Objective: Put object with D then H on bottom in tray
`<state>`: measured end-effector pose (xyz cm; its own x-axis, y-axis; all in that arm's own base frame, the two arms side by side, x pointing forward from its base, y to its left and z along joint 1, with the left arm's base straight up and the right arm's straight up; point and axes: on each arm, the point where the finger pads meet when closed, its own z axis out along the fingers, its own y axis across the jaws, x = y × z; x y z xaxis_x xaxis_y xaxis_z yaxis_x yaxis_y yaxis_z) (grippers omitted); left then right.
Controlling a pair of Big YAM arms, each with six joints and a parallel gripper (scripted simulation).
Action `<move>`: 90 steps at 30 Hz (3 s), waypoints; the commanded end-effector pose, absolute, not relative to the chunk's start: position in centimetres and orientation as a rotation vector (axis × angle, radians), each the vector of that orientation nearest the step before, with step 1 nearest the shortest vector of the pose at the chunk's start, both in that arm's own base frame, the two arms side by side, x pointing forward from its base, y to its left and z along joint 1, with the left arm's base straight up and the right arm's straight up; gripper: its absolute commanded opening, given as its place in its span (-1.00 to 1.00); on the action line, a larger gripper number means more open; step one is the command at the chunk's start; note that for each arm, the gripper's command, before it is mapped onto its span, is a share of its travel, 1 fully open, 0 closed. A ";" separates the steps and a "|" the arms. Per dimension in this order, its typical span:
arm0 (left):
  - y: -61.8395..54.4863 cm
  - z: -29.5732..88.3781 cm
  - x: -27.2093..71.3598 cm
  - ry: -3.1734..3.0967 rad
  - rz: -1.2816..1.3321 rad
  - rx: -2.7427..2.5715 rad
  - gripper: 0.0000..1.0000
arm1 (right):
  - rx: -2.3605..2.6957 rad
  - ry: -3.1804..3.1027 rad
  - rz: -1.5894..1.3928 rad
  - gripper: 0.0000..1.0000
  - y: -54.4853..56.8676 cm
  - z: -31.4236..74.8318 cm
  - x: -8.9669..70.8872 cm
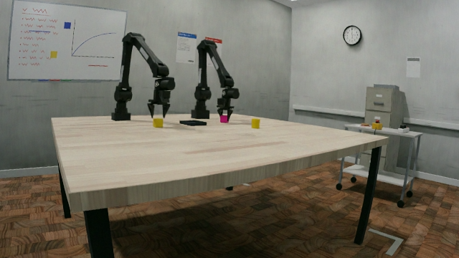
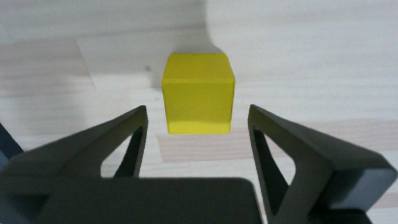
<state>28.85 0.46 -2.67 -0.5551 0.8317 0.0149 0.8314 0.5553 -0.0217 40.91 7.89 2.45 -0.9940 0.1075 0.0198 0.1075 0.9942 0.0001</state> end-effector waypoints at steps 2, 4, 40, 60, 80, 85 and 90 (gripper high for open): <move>0.2 -2.3 29.1 -2.769 0.000 -1.490 -0.19 | -0.132 -3.153 -0.003 0.41 8.5 1.7 42.9; 0.1 -2.4 28.8 -2.771 -0.002 -1.491 -0.19 | -0.134 -3.153 -0.003 0.41 8.5 1.6 42.9; 0.4 2.6 29.8 -2.765 0.009 -1.481 0.43 | -0.139 -3.154 -0.003 -0.29 8.2 -0.3 41.9; -2.0 4.8 34.0 -3.091 -0.059 -1.234 0.43 | -0.143 -3.184 -0.158 -0.19 13.0 8.0 43.2; -11.0 6.9 40.5 -3.688 0.479 -0.385 0.43 | -0.130 -3.118 -0.779 -0.19 14.8 13.6 42.9; -13.4 8.4 41.6 -3.732 0.731 -0.156 0.43 | -0.125 -3.086 -0.931 -0.19 15.4 15.0 43.1; -14.8 9.4 42.1 -3.728 0.900 -0.017 0.43 | -0.124 -3.058 -1.019 -0.19 15.7 15.7 43.1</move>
<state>40.95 -12.82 8.02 -0.8033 0.0711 -0.5913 0.2821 0.9198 -0.2727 40.89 15.82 13.00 -0.9949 0.0971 0.0262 0.0956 0.8309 0.5481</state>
